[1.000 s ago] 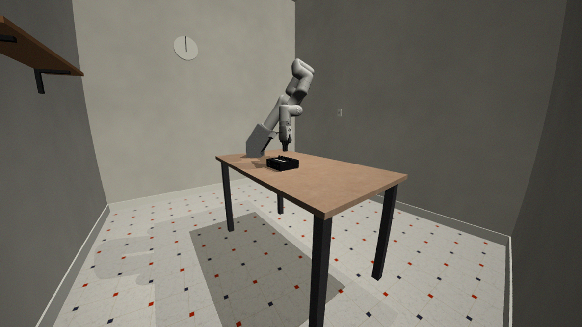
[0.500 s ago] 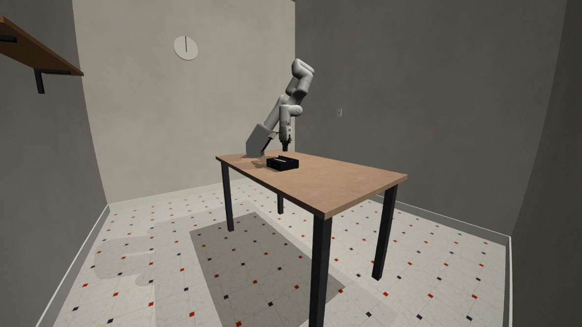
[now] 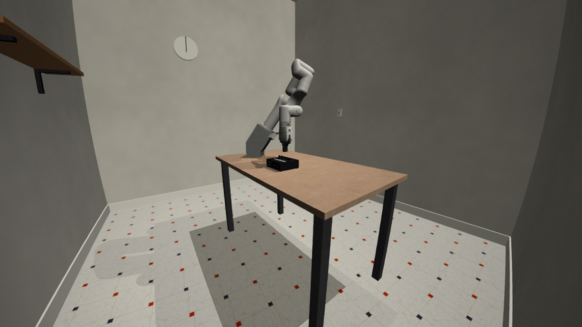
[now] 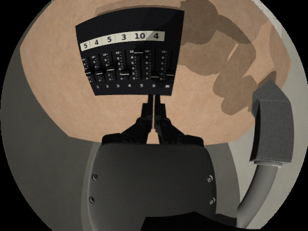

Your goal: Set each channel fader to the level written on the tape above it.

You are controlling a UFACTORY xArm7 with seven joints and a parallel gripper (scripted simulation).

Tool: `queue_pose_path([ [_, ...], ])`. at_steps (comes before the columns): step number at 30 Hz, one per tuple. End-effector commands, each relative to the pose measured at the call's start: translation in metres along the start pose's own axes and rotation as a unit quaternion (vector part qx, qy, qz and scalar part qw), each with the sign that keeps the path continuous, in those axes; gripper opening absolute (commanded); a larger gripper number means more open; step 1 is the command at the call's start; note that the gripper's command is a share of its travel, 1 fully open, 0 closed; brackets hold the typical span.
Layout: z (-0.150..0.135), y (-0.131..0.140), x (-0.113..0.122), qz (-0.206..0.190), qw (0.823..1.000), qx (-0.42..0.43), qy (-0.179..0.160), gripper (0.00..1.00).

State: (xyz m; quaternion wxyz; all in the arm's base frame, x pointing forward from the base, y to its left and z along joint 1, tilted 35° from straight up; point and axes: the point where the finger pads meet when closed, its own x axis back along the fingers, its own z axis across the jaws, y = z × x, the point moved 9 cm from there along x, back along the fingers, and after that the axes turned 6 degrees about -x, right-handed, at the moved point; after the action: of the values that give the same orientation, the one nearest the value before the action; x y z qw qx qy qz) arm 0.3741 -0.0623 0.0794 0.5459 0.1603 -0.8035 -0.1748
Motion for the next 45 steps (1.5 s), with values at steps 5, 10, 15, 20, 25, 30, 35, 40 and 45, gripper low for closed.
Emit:
queue_pose_path([
  [5,-0.001,-0.001,-0.003,0.001,1.000,0.000,-0.001,0.00],
  [10,-0.001,-0.001,-0.007,0.001,1.000,0.000,-0.001,0.00],
  [15,0.000,-0.001,-0.011,0.001,1.000,0.000,-0.001,0.00],
  [20,0.000,-0.001,-0.013,0.001,1.000,0.000,-0.001,0.00],
  [25,0.000,-0.001,-0.016,0.001,1.000,0.000,-0.001,0.00],
  [30,0.000,-0.001,-0.019,0.001,1.000,0.000,-0.001,0.00],
  [35,0.000,-0.001,-0.020,0.001,1.000,0.000,-0.001,0.00],
  [40,0.000,-0.001,-0.021,0.001,1.000,0.000,-0.001,0.00],
  [45,0.000,-0.001,-0.021,0.001,1.000,0.000,-0.001,0.00],
])
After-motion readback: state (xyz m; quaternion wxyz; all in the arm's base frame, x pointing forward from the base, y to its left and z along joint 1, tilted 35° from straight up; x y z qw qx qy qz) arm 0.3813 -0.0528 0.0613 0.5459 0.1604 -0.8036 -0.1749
